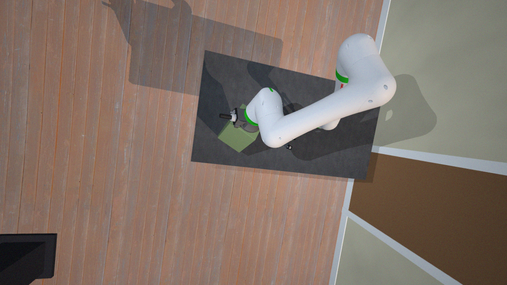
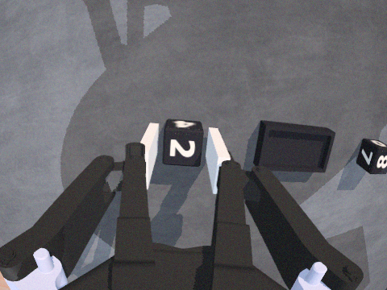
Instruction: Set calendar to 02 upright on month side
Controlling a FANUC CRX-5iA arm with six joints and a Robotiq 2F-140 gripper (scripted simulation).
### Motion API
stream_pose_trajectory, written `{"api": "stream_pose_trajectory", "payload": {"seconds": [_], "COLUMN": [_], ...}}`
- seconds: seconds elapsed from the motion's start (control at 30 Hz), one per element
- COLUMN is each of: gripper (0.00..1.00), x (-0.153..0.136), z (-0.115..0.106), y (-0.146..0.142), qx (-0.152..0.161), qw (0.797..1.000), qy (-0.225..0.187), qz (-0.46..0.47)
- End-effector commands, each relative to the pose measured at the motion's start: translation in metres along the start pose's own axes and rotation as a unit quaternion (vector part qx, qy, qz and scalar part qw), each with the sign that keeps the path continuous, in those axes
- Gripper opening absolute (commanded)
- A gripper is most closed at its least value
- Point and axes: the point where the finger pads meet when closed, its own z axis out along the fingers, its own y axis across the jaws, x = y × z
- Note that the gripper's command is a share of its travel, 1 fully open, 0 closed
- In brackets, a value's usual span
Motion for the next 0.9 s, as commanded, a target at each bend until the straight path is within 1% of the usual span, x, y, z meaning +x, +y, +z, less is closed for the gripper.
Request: {"api": "stream_pose_trajectory", "payload": {"seconds": [0.0, 0.47, 0.5, 0.87], "gripper": [0.29, 0.29, 0.17, 0.17], "x": [0.0002, 0.0002, 0.0002, 0.0002], "z": [-0.0001, -0.0001, -0.0001, -0.0001], "y": [0.0001, 0.0001, 0.0001, 0.0001], "qx": [0.000, 0.000, 0.000, 0.000], "qw": [1.000, 1.000, 1.000, 1.000], "qy": [0.000, 0.000, 0.000, 0.000], "qz": [0.000, 0.000, 0.000, 0.000]}}
